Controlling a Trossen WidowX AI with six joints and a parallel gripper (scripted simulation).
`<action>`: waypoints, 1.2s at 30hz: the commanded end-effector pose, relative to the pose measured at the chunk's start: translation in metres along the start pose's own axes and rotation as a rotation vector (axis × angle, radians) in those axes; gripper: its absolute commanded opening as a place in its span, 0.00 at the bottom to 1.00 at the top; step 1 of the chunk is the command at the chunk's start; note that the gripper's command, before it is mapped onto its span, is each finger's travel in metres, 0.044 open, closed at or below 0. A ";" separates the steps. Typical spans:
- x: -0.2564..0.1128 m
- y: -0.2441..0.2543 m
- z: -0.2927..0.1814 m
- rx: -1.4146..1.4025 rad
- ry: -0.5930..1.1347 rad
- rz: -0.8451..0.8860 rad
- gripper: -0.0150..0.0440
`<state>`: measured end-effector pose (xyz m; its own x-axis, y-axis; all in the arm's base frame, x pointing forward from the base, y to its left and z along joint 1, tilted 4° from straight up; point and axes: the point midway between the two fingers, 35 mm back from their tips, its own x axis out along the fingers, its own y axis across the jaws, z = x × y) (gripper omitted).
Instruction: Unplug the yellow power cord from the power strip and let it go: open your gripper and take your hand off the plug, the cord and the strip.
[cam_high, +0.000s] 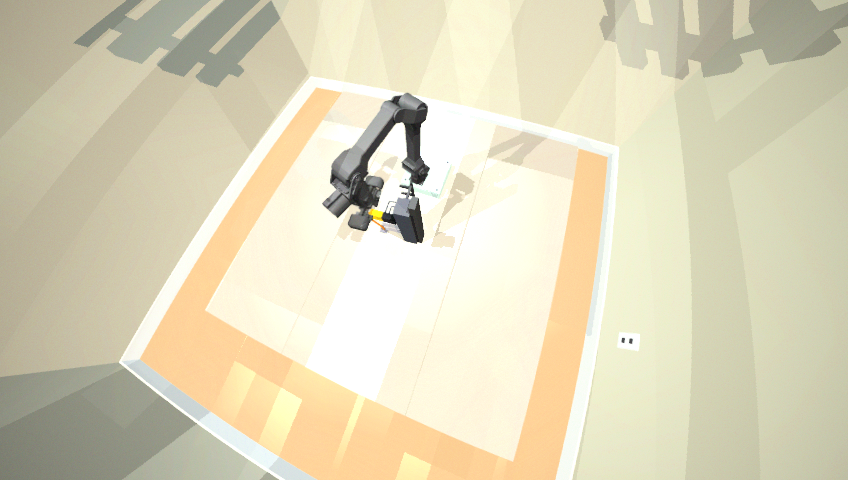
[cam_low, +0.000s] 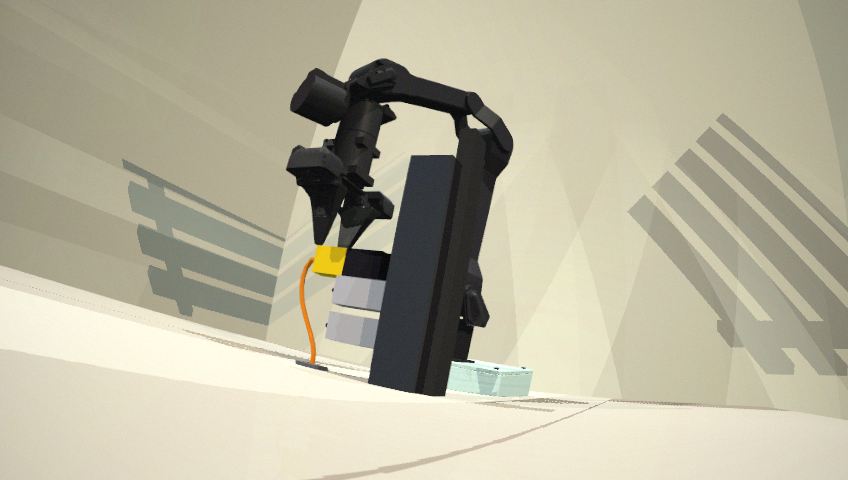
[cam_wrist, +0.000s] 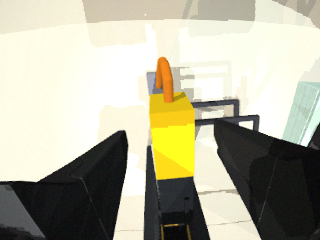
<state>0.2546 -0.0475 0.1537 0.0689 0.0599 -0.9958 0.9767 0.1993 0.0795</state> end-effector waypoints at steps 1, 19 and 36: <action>-0.001 0.000 0.000 0.003 -0.008 0.007 0.88; -0.014 -0.001 0.060 0.003 -0.014 0.007 1.00; -0.014 -0.001 0.060 0.003 -0.014 0.007 1.00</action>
<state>0.2652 -0.1069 0.1654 0.0794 0.0451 -0.9958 0.9777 0.1915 0.0867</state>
